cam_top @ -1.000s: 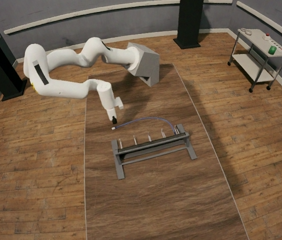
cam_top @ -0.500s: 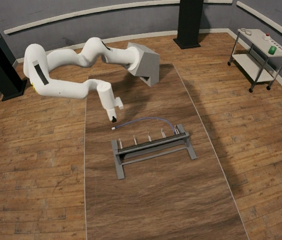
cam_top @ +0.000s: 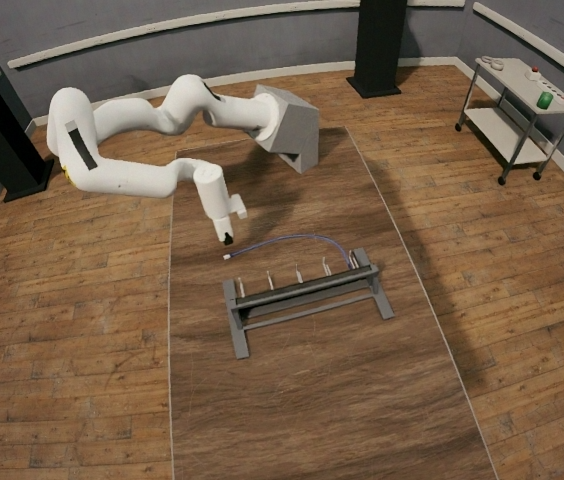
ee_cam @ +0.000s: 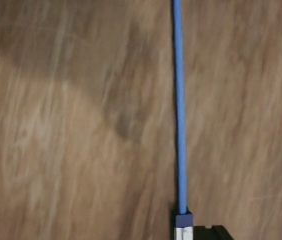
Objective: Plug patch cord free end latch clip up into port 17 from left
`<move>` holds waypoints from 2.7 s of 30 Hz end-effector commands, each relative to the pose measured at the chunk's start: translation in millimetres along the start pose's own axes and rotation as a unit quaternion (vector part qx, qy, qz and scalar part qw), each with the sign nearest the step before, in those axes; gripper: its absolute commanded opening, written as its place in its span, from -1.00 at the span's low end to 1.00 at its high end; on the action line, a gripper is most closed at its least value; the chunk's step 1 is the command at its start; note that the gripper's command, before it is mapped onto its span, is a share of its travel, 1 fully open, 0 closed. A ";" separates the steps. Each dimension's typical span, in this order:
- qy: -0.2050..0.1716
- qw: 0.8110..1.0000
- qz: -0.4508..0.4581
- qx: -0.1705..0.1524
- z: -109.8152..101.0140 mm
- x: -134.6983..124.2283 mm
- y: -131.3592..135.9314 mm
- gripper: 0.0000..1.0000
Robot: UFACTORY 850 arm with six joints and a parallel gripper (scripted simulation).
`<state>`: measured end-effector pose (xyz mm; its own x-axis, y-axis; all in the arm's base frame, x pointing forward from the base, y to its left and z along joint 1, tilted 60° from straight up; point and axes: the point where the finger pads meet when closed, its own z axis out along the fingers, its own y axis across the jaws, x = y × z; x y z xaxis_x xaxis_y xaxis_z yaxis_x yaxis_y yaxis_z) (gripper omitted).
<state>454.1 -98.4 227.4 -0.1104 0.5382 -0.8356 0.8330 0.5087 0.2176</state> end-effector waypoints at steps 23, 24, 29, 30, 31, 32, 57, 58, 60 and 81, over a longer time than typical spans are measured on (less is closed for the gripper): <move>-0.042 0.977 0.193 -0.085 -1.9 59.5 59.3 -1.00; -0.042 0.974 0.202 -0.090 -2.4 62.8 61.9 -1.00; -0.042 0.961 0.247 -0.117 -5.5 80.1 74.6 -1.00; -0.042 0.958 0.256 -0.122 -6.2 83.7 77.1 -1.00; -0.041 0.955 0.265 -0.128 -7.0 87.3 79.5 -1.00; -0.041 0.955 0.265 -0.128 -7.0 87.3 79.5 -1.00; 0.033 0.843 0.468 -0.262 -36.8 187.1 124.3 -1.00; 0.038 0.838 0.475 -0.267 -38.3 191.4 125.4 -1.00; 0.048 0.826 0.489 -0.276 -41.5 199.9 127.4 -1.00; 0.184 0.691 0.611 -0.340 -77.3 288.1 133.5 -1.00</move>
<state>499.3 155.3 70.3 0.2843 0.9344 0.2148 0.0464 -0.2372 0.9704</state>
